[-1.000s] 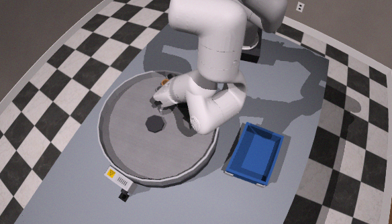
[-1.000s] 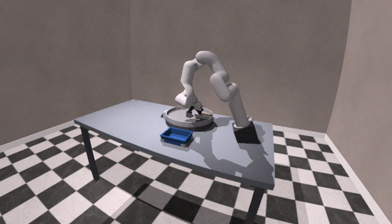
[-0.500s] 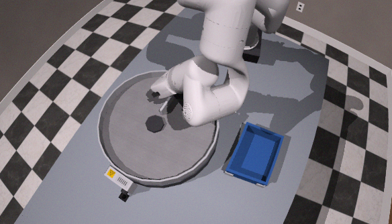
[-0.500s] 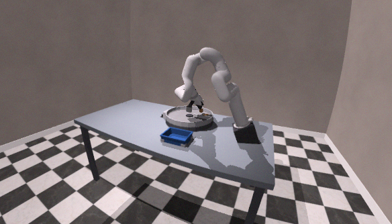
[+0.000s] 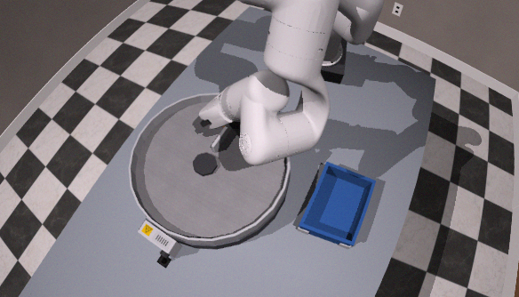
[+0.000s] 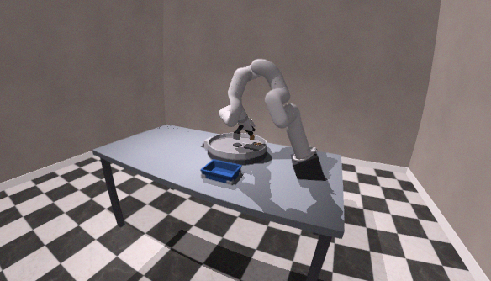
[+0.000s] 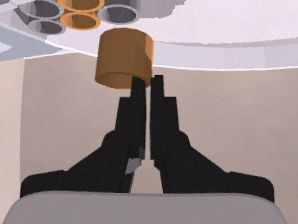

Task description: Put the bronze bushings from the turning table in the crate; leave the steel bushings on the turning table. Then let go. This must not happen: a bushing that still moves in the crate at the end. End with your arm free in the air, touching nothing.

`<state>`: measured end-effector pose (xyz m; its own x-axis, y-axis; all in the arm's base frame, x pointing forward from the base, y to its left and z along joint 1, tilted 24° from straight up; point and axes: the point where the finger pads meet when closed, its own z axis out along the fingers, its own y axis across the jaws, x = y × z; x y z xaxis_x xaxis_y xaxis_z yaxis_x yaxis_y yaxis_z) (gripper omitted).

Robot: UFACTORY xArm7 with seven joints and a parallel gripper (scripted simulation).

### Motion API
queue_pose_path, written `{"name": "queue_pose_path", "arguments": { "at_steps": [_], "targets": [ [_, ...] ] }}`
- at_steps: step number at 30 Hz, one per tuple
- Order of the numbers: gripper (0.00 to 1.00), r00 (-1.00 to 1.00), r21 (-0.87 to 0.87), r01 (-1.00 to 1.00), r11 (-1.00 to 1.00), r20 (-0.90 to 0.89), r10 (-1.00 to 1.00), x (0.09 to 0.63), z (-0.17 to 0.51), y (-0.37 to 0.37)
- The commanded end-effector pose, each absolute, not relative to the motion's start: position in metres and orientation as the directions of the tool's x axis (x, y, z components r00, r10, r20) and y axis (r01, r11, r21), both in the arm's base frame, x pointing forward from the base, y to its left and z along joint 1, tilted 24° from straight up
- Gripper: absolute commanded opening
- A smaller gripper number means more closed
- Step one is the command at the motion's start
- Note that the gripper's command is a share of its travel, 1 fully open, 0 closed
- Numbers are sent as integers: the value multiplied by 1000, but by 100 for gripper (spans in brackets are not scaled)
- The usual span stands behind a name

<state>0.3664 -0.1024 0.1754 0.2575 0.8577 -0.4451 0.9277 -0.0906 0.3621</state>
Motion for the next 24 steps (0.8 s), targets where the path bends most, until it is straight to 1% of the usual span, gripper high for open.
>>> {"name": "queue_pose_path", "arguments": {
  "at_steps": [1, 7, 12, 21, 23, 24],
  "targets": [
    [0, 254, 366, 927, -84, -447, 858, 367, 177, -100],
    [0, 223, 374, 927, -41, -459, 860, 366, 179, -86],
    [0, 129, 392, 916, 90, -498, 858, 361, 185, -44],
    [0, 1, 406, 873, 269, -555, 832, 355, 194, 14],
    [0, 1, 406, 873, 269, -555, 832, 355, 194, 14],
    [0, -28, 407, 858, 312, -569, 822, 353, 196, 28]
  ]
}}
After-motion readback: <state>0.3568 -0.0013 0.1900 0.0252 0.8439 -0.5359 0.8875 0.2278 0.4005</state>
